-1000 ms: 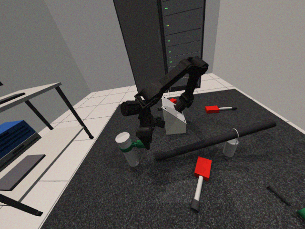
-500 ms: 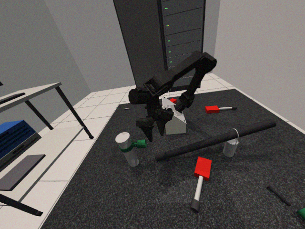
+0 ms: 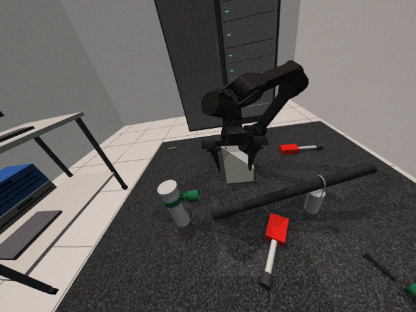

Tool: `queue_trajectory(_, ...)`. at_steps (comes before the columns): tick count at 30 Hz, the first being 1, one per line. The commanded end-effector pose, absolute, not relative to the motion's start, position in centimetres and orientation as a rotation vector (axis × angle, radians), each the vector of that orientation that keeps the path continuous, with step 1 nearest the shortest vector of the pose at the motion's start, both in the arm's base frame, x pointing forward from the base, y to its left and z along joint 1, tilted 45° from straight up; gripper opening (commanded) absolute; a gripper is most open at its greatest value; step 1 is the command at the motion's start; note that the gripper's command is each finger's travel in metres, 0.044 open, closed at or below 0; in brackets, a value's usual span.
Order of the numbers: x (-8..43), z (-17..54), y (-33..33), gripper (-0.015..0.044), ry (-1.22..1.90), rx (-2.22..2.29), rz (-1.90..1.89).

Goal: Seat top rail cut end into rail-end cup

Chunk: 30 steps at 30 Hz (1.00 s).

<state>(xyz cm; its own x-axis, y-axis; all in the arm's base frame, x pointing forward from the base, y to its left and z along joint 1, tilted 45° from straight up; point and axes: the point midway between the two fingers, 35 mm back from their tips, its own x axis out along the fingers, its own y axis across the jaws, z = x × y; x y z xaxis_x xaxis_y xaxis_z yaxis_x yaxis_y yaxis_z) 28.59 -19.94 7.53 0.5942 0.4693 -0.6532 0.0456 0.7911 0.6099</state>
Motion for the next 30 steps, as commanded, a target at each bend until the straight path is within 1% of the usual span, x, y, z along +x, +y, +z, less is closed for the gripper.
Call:
queue_trajectory(1,27.6,8.6,-18.8,0.044,0.976,0.84,0.16)
queue_trajectory(9,27.6,8.6,-18.8,0.044,0.976,0.84,0.16)
queue_trajectory(13,27.9,8.0,-18.2,0.044,0.989,0.707,0.253)
queue_trajectory(22,29.2,4.7,-14.8,0.044,0.93,0.007,0.799)
queue_trajectory(30,29.7,2.0,-11.7,0.044,0.65,-0.568,1.312)
